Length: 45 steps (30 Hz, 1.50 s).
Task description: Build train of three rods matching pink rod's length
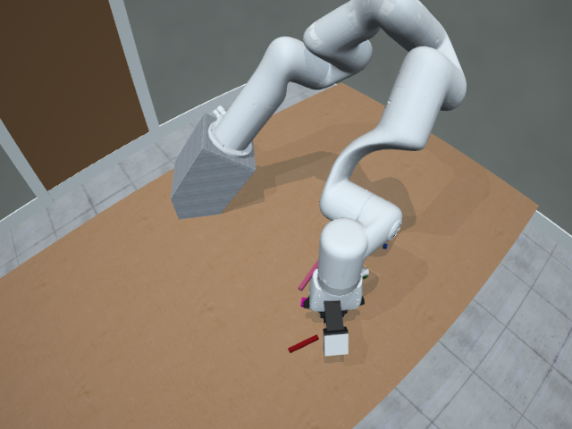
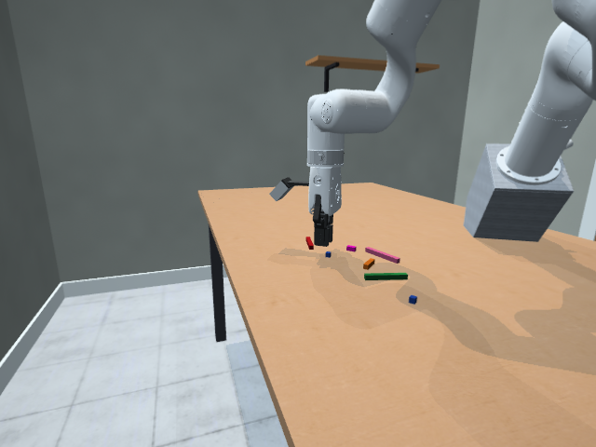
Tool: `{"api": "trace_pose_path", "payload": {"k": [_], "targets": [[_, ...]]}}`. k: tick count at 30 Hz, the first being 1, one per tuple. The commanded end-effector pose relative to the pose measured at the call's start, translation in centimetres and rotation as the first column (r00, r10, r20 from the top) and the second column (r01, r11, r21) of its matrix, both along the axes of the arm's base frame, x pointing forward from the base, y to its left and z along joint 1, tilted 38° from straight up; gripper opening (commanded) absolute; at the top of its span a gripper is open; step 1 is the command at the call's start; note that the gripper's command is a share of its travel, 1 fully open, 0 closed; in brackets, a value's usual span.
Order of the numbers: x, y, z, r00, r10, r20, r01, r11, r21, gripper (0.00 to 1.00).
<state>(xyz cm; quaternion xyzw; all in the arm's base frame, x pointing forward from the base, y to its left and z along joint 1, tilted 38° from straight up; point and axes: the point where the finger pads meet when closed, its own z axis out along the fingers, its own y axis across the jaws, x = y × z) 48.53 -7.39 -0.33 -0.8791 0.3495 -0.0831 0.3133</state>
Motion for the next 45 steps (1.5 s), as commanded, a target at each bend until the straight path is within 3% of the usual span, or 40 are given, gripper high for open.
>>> {"api": "trace_pose_path", "payload": {"k": [1, 45], "targets": [[0.3, 0.19, -0.39, 1.0, -0.001, 0.003, 0.001, 1.0, -0.001, 0.24], [0.56, 0.57, -1.02, 1.0, -0.001, 0.003, 0.001, 1.0, -0.001, 0.24]]}}
